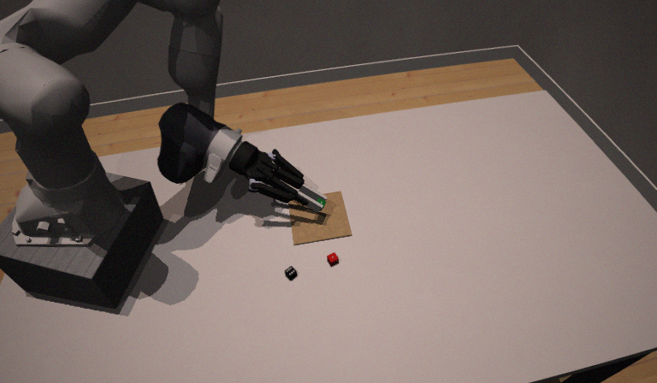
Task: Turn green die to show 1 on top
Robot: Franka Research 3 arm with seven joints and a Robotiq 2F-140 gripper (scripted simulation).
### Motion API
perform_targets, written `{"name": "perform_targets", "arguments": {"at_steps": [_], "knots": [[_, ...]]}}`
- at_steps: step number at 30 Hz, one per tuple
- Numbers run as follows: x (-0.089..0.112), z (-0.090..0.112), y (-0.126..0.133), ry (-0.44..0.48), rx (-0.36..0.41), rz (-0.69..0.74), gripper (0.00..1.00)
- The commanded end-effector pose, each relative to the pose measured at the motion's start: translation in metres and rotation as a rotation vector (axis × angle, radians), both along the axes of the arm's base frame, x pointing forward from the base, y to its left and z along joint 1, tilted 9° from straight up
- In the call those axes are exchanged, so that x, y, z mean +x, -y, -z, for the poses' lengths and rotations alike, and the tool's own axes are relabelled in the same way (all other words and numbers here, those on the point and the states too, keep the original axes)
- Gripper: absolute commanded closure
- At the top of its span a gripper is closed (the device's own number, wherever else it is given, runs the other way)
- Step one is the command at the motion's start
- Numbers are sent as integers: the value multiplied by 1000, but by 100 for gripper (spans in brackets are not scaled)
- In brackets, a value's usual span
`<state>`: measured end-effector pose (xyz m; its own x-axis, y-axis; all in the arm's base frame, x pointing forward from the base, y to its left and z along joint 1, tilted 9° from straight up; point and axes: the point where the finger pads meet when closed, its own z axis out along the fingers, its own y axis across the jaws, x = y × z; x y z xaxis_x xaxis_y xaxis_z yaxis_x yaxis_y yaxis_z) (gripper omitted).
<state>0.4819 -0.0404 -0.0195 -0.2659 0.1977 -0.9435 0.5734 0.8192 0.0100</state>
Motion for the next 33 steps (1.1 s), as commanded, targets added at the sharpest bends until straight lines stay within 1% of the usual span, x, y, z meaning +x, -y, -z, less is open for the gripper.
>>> {"name": "perform_targets", "arguments": {"at_steps": [1,3,7,11,33], "knots": [[2,11,0,9,13,4,91],[2,11,0,9,13,4,91],[3,20,1,9,13,4,91],[3,24,1,9,13,4,91],[3,24,1,9,13,4,91]]}}
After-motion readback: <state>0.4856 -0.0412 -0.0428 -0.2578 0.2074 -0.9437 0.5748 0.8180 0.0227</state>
